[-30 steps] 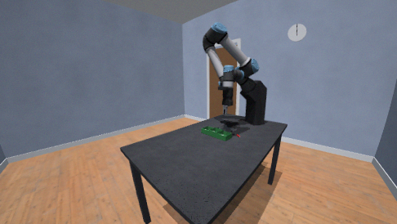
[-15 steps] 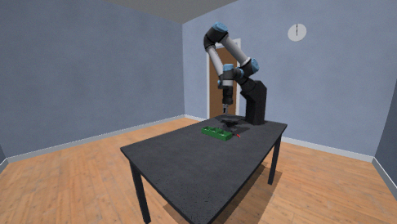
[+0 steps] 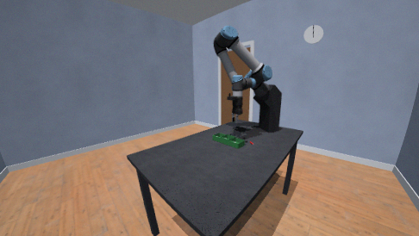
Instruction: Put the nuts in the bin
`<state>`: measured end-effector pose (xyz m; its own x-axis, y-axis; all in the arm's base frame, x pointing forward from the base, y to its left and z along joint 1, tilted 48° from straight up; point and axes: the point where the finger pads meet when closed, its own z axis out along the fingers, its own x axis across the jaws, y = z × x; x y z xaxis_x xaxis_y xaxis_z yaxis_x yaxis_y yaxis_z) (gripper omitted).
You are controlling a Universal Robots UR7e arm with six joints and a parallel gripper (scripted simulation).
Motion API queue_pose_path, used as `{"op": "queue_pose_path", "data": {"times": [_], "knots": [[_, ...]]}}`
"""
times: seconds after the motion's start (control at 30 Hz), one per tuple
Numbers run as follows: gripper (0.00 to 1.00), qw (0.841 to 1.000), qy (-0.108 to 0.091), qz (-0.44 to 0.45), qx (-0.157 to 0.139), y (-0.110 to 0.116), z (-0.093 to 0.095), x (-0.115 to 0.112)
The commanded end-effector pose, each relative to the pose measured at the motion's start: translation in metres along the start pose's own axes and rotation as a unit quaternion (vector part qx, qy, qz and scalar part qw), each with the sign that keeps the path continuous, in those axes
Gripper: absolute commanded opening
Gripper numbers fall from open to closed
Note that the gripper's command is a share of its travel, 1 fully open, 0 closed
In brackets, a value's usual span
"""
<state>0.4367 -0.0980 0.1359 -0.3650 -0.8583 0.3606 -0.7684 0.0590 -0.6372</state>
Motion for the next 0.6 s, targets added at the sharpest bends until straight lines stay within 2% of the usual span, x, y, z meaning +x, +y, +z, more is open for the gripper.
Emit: {"op": "queue_pose_path", "data": {"times": [0.0, 0.33, 0.4, 0.57], "knots": [[0.64, 1.000, -0.012, -0.005, 0.015, 0.018, 0.026, 0.030], [0.64, 1.000, -0.013, -0.005, 0.016, 0.054, 0.068, 0.086], [0.64, 1.000, -0.013, -0.005, 0.016, 0.054, 0.068, 0.086], [0.64, 1.000, -0.013, -0.004, 0.016, 0.075, 0.091, 0.118]]}}
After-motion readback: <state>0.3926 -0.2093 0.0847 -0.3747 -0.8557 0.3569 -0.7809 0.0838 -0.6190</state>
